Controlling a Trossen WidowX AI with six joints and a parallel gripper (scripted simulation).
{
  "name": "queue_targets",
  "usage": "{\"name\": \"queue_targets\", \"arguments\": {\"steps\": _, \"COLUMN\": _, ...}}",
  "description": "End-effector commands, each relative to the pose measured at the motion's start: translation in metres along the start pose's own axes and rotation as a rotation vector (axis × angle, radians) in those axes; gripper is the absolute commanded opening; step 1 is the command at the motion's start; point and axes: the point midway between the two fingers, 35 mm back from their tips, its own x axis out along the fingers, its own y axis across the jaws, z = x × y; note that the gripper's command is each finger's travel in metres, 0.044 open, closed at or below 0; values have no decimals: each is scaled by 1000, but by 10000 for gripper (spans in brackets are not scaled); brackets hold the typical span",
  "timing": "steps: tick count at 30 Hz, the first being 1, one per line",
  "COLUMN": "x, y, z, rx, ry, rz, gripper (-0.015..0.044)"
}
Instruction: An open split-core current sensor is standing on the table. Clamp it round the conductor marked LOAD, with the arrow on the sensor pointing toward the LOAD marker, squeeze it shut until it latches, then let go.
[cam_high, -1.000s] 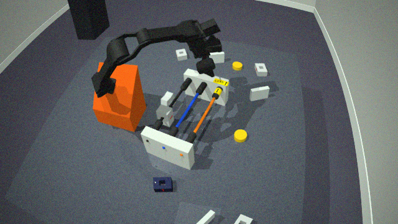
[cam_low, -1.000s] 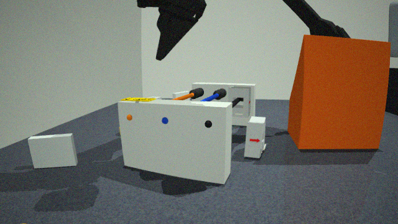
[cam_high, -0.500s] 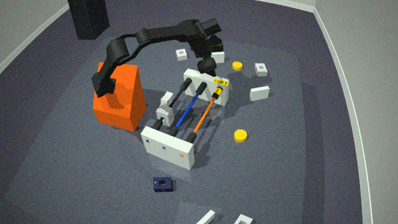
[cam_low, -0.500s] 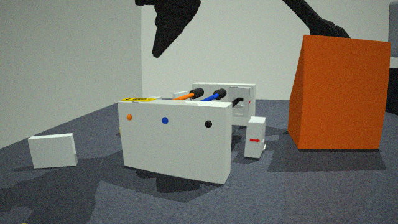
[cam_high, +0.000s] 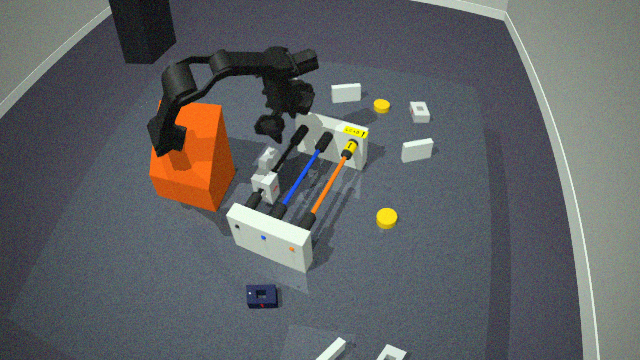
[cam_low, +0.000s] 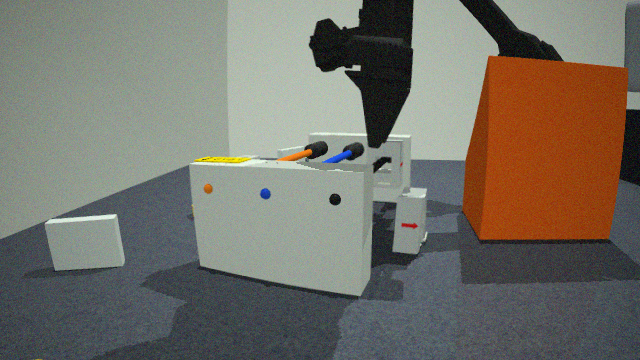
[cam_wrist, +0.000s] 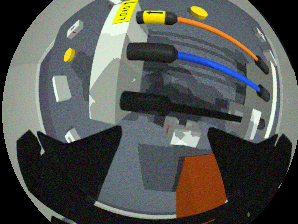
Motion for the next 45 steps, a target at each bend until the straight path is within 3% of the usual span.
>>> {"name": "queue_targets", "arguments": {"steps": 1, "x": 7, "y": -25, "z": -44, "rx": 154, "ry": 84, "rz": -59, "gripper": 440}}
{"name": "queue_targets", "arguments": {"steps": 45, "x": 67, "y": -29, "z": -49, "rx": 154, "ry": 83, "rz": -61, "gripper": 440}}
